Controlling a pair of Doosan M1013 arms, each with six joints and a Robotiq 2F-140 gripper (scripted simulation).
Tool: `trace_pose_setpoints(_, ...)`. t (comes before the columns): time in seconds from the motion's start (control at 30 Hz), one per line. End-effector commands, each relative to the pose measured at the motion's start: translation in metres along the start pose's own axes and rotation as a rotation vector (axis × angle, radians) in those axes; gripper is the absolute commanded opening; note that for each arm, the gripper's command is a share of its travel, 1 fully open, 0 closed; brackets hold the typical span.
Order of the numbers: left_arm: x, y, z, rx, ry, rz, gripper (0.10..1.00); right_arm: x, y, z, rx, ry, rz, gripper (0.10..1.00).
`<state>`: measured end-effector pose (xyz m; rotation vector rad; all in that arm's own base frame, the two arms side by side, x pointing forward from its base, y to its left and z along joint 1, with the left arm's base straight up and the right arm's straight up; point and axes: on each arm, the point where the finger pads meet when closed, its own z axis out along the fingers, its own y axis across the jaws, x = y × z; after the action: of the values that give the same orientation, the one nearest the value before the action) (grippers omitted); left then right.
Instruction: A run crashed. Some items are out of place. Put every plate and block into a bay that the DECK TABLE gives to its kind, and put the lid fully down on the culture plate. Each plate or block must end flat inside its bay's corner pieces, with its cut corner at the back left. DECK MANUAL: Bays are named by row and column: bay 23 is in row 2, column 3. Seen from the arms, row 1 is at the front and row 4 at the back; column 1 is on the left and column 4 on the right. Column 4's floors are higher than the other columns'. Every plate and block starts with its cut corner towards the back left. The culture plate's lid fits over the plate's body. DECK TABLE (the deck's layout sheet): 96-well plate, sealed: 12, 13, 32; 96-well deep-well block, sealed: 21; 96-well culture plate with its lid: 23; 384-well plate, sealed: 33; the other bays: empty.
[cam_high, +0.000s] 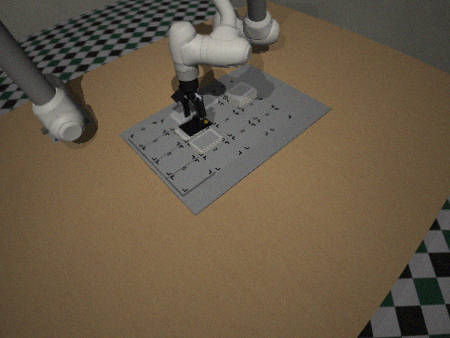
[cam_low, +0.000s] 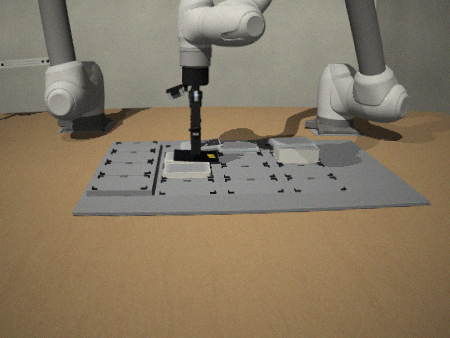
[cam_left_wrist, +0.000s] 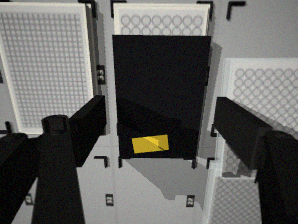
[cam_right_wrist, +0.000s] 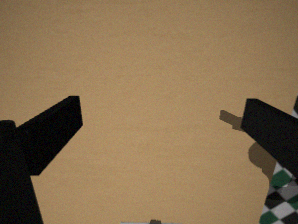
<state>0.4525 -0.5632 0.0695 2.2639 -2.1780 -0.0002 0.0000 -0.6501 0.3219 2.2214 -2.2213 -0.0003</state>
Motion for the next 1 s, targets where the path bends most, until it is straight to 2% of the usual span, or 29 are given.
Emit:
trace_pose_setpoints(0.0, 0.000, 0.000, -0.001, 0.001, 0.001, 0.000, 0.698, 0.000, 0.000, -0.001, 0.000, 0.001, 0.000, 1.000)
trace_pose_setpoints(0.67, 0.000, 0.000, 0.019, 0.001, 0.001, 0.000, 0.698, 0.000, 0.000, -0.001, 0.000, 0.001, 0.000, 1.000)
trace_pose_setpoints(0.97, 0.000, 0.000, 0.019, 0.001, 0.001, 0.000, 0.698, 0.000, 0.000, -0.001, 0.000, 0.001, 0.000, 1.000)
